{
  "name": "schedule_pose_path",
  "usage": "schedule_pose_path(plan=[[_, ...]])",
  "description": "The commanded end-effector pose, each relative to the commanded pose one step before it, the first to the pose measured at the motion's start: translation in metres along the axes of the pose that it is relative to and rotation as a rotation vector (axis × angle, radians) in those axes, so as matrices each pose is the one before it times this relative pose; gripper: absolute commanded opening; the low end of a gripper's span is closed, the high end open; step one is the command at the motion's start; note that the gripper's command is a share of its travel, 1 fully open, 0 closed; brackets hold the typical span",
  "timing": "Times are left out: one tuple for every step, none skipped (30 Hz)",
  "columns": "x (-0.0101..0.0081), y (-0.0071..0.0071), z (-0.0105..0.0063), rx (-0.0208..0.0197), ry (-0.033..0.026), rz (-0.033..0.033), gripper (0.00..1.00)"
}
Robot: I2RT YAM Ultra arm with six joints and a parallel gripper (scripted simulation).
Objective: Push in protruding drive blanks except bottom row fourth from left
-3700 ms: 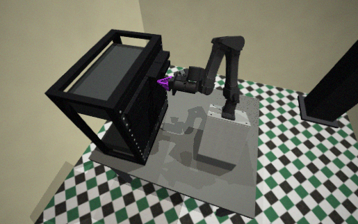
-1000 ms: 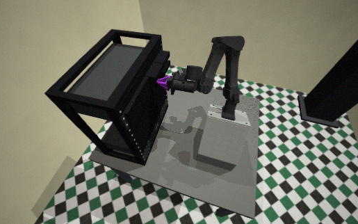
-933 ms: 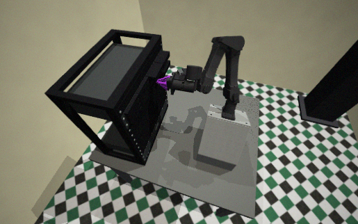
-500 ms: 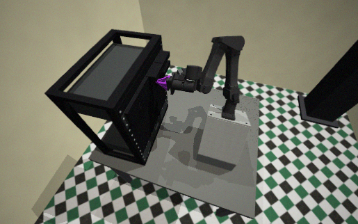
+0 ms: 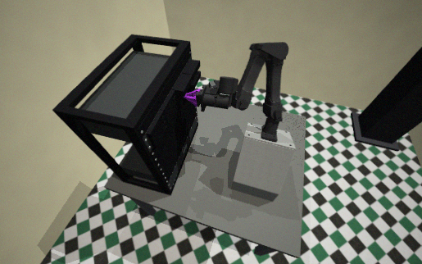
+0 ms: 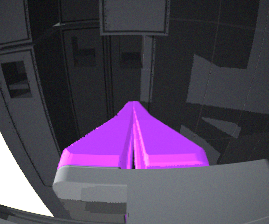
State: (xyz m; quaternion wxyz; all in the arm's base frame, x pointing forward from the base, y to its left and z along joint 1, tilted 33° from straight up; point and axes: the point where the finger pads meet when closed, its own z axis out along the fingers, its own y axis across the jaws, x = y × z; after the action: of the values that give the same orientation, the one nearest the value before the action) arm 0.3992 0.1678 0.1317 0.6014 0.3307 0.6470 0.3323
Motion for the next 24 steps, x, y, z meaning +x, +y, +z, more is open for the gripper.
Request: schedule_pose_path(plan=[[-0.00402,0.02431,0.01397,-0.04677,-0.00376,0.01597,0.0],[0.00051,0.00021,-0.00015,-0.00048,0.00122,-0.00019,0.0],[0.0009,0.00059,-0.0004,-0.00139,0.00213,-0.00003,0.0],[0.0,0.0,0.0,0.0,0.0,0.0,0.0],[0.0,0.0,0.0,0.0,0.0,0.0,0.0],[0.00149,0.00096,-0.00066,-0.00229,0.00351,-0.00006,0.0],[0.00004,0.00002,-0.00002,-0.00006,0.00009,0.0,0.0],[0.0,0.0,0.0,0.0,0.0,0.0,0.0],[0.0,0.0,0.0,0.0,0.0,0.0,0.0],[0.0,0.0,0.0,0.0,0.0,0.0,0.0],[0.0,0.0,0.0,0.0,0.0,0.0,0.0],[0.0,0.0,0.0,0.0,0.0,0.0,0.0],[0.0,0.0,0.0,0.0,0.0,0.0,0.0],[0.0,0.0,0.0,0.0,0.0,0.0,0.0],[0.0,0.0,0.0,0.0,0.0,0.0,0.0],[0.0,0.0,0.0,0.0,0.0,0.0,0.0],[0.0,0.0,0.0,0.0,0.0,0.0,0.0],[0.0,0.0,0.0,0.0,0.0,0.0,0.0],[0.0,0.0,0.0,0.0,0.0,0.0,0.0],[0.0,0.0,0.0,0.0,0.0,0.0,0.0],[0.0,0.0,0.0,0.0,0.0,0.0,0.0],[0.0,0.0,0.0,0.0,0.0,0.0,0.0],[0.0,0.0,0.0,0.0,0.0,0.0,0.0],[0.0,0.0,0.0,0.0,0.0,0.0,0.0]])
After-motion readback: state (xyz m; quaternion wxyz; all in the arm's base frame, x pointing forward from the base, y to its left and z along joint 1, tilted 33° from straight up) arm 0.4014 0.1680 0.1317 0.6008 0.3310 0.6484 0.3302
